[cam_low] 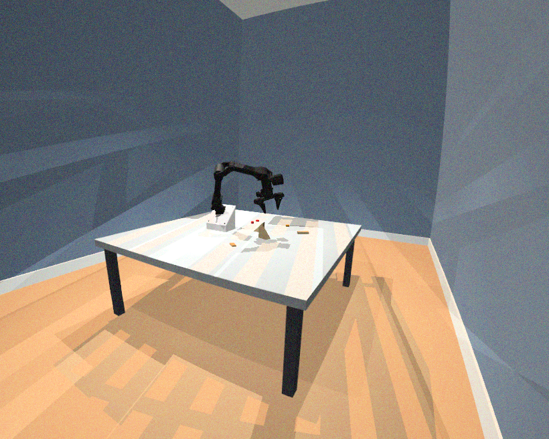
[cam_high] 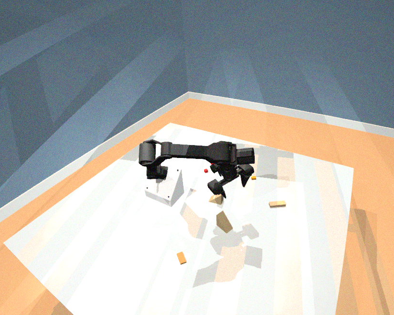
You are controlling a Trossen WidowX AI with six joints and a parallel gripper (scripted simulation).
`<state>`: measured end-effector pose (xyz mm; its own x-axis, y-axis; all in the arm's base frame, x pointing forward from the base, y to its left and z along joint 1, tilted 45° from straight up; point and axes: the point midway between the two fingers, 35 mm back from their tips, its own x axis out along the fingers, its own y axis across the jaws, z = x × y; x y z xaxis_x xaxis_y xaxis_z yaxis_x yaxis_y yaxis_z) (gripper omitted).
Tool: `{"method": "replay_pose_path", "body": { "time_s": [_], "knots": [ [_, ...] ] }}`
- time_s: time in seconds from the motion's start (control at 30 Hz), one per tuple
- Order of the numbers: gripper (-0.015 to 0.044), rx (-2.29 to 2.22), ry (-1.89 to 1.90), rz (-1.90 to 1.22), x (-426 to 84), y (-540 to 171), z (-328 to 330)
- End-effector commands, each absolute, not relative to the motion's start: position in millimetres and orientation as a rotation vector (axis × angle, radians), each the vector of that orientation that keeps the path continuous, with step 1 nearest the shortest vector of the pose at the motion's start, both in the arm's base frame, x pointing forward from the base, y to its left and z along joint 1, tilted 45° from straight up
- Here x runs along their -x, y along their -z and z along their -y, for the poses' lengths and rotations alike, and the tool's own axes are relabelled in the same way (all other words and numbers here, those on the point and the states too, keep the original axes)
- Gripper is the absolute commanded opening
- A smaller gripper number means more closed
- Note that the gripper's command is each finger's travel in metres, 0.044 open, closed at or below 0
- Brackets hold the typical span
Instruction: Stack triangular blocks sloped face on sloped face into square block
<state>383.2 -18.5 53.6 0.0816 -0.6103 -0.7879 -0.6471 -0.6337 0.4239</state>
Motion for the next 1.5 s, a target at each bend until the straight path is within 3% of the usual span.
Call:
{"method": "replay_pose_path", "body": {
  "time_s": [0.0,1.47],
  "knots": [
    [0.044,2.256,-1.899,-1.433,-360,-59,70],
    [0.044,2.227,-2.018,-1.458,-352,-21,129]
  ]
}}
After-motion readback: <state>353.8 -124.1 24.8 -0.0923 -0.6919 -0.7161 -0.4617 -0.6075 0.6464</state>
